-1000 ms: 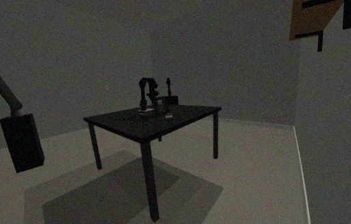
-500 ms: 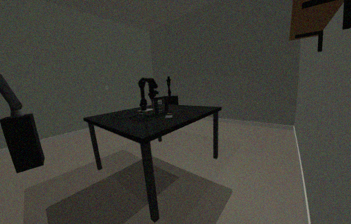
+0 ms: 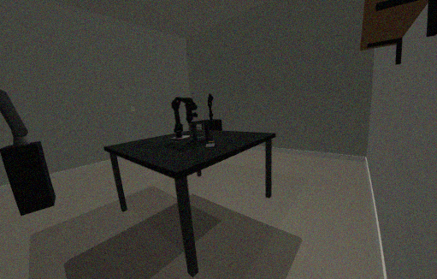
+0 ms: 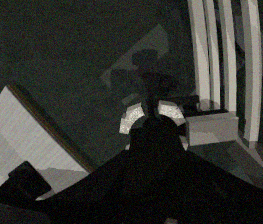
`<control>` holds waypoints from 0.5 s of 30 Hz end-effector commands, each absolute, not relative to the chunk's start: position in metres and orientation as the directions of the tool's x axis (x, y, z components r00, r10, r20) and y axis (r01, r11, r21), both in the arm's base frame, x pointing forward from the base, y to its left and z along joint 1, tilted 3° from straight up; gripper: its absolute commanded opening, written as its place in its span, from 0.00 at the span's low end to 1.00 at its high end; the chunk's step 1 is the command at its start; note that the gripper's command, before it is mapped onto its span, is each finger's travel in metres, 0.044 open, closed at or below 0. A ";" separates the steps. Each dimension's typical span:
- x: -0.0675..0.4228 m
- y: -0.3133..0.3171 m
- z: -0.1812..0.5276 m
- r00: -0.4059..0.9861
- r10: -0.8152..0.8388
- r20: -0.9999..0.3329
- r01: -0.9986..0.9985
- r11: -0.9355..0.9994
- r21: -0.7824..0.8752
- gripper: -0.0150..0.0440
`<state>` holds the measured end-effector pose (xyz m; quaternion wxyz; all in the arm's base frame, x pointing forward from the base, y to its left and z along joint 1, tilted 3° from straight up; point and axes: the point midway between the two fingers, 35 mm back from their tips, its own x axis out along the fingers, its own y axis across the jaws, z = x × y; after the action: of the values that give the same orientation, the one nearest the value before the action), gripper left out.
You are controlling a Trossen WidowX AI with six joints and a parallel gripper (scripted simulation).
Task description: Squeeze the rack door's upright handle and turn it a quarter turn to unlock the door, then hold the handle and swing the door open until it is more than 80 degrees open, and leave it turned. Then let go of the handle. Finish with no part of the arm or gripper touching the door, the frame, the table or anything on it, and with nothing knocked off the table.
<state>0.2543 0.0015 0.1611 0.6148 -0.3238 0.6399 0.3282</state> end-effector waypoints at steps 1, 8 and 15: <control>0.251 0.007 0.161 -0.024 -0.010 -1.000 -0.766 0.643 0.012 0.30; 0.243 0.018 0.161 -0.025 -0.009 -1.000 -0.696 0.718 0.010 0.30; 0.236 0.030 0.161 -0.025 -0.009 -1.000 -0.626 0.780 0.009 0.30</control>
<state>0.2375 0.0261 0.1611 0.6470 -0.2547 0.6710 0.2574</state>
